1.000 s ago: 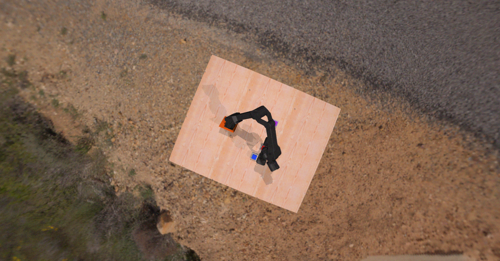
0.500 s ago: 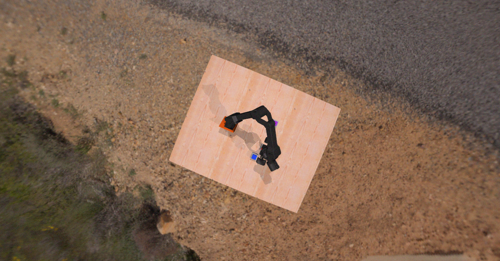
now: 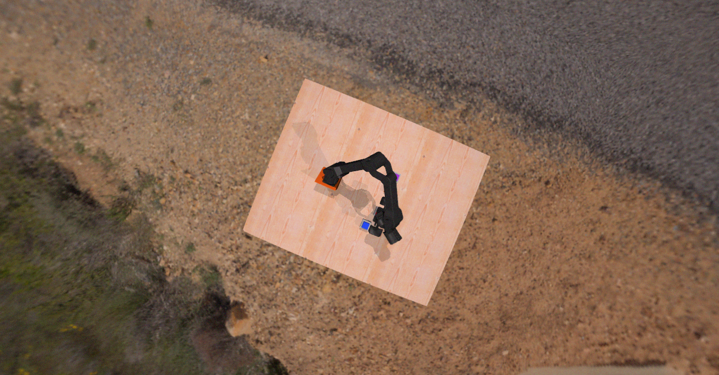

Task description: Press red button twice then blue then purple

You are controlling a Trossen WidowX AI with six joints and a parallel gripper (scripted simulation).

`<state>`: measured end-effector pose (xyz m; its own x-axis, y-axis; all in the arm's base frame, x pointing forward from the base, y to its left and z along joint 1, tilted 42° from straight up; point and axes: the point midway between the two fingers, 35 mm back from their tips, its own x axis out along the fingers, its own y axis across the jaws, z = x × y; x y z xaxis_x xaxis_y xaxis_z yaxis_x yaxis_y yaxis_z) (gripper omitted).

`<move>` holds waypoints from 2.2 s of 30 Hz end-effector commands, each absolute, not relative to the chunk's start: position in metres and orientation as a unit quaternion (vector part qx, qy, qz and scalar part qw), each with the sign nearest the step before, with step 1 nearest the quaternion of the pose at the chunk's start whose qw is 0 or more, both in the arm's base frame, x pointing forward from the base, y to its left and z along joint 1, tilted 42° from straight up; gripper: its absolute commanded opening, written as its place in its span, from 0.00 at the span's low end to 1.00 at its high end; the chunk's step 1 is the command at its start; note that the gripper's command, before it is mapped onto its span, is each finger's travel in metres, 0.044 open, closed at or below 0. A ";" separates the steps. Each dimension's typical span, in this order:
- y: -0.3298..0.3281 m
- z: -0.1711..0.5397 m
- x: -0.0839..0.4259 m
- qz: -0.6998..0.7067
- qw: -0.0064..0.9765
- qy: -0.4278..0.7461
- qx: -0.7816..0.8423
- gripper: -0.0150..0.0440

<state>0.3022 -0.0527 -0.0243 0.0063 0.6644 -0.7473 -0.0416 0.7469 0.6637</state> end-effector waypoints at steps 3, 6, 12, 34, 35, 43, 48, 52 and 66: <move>-0.045 -0.032 0.302 0.263 0.667 0.653 0.242 0.29; -0.043 -0.034 0.302 0.263 0.667 0.653 0.242 0.29; -0.043 -0.035 0.302 0.263 0.667 0.653 0.242 0.29; -0.066 -0.009 0.301 0.263 0.667 0.654 0.242 0.29; -0.065 -0.010 0.301 0.263 0.667 0.654 0.242 0.29; -0.057 -0.019 0.302 0.263 0.667 0.654 0.242 0.29; -0.052 -0.025 0.302 0.263 0.667 0.654 0.242 0.29; -0.047 -0.030 0.302 0.263 0.667 0.653 0.242 0.29; -0.043 -0.035 0.302 0.263 0.667 0.653 0.242 0.29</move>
<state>0.3018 -0.0437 -0.0342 0.0074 0.6649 -0.7469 -0.0417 0.7465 0.6641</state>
